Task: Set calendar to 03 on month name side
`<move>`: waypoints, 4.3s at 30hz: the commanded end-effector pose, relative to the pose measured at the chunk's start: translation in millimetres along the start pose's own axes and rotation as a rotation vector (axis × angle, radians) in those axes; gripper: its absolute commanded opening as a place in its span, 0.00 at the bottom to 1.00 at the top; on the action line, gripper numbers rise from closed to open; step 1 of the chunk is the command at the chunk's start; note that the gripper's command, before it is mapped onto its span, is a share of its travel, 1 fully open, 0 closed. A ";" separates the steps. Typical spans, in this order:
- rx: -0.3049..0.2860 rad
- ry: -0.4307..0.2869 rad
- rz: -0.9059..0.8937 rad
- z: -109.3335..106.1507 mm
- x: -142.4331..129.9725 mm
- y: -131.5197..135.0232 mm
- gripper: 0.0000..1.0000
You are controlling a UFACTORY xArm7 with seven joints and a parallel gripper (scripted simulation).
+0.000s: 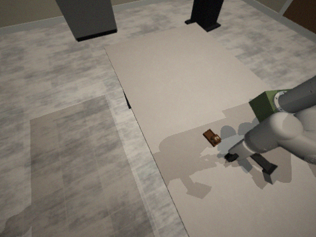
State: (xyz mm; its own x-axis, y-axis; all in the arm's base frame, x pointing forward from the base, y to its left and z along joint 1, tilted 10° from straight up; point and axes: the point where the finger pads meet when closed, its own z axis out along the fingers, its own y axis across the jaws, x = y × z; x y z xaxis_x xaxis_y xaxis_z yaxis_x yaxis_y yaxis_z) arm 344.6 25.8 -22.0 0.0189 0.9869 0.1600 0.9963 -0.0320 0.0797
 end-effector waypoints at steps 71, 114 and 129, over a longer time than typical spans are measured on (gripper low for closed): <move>-0.002 0.000 0.001 9.7 -0.3 2.0 0.47; -0.002 0.000 0.001 25.7 -0.3 2.0 0.47; -0.002 0.000 0.001 25.7 -0.3 2.0 0.27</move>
State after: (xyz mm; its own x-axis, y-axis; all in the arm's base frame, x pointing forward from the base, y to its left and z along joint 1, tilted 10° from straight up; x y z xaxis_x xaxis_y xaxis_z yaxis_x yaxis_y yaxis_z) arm 348.0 29.7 -47.8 0.0189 0.9869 0.1600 0.9963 -0.0320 0.0799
